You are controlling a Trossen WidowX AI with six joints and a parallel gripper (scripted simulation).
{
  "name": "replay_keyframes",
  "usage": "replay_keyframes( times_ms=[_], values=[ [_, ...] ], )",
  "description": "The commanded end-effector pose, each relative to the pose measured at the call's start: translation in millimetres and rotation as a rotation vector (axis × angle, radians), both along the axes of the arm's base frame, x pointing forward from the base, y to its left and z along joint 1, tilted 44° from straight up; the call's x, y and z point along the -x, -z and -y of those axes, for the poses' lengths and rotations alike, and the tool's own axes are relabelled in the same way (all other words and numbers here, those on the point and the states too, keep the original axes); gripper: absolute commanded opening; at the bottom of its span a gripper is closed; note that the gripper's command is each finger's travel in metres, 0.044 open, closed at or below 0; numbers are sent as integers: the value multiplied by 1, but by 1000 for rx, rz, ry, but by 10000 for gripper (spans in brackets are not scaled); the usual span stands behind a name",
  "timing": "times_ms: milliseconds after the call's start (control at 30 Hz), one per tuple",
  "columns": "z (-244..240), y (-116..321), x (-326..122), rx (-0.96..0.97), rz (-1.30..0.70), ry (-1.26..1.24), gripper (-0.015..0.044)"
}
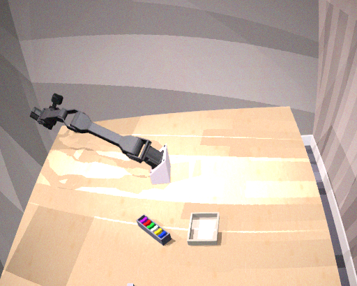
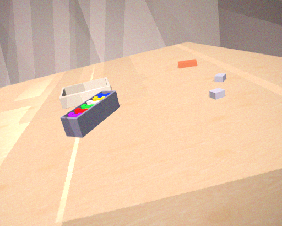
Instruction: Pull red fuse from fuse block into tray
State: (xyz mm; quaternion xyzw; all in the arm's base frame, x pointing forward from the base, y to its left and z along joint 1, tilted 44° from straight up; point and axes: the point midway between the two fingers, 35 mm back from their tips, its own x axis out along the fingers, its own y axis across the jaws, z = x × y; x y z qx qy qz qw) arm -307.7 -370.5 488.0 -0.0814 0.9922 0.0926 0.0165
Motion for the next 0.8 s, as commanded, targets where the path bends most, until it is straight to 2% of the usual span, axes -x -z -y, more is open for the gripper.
replay_keyframes(
  times_ms=[0,133,367,767],
  values=[
    [1,0,-1,-3,0,-3,374],
    [17,4,-24,-74,-3,-71,269],
    [61,19,-109,-321,-49,-313,85],
    [92,48,-272,-729,-260,-731,74]
  ],
)
